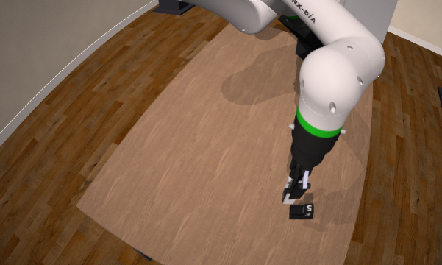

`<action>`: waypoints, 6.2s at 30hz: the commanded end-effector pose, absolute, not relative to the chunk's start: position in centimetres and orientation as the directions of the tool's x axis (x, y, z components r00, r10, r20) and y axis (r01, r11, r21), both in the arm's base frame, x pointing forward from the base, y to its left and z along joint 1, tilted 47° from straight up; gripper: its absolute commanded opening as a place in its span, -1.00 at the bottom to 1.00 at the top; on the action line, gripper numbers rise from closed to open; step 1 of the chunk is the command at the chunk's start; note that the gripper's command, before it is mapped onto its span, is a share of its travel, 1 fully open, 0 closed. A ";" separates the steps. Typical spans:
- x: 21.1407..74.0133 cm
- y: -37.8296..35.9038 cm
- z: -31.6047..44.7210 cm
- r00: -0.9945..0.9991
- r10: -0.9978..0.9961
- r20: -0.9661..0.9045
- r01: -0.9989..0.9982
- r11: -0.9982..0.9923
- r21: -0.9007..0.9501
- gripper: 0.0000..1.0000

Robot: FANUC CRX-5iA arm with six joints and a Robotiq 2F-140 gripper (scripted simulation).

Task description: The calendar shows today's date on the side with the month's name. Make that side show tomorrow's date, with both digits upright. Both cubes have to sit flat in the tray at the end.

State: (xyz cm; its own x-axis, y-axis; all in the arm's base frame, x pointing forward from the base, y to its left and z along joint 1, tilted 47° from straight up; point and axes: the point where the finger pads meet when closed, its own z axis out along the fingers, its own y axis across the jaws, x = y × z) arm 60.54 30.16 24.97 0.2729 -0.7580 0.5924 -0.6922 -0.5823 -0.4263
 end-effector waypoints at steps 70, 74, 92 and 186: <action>63.2 32.2 17.9 0.271 -0.757 0.594 -0.692 -0.582 -0.427 -0.51; 63.2 32.2 17.9 0.271 -0.757 0.594 -0.692 -0.582 -0.427 -0.51; 63.2 32.2 17.9 0.271 -0.757 0.594 -0.692 -0.582 -0.427 -0.51; 65.2 31.3 15.8 0.271 -0.757 0.594 -0.692 -0.583 -0.427 -0.51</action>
State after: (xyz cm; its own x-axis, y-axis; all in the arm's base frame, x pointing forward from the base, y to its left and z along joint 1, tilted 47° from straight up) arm 65.20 31.26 15.88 0.2712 -0.7573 0.5941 -0.6921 -0.5824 -0.4264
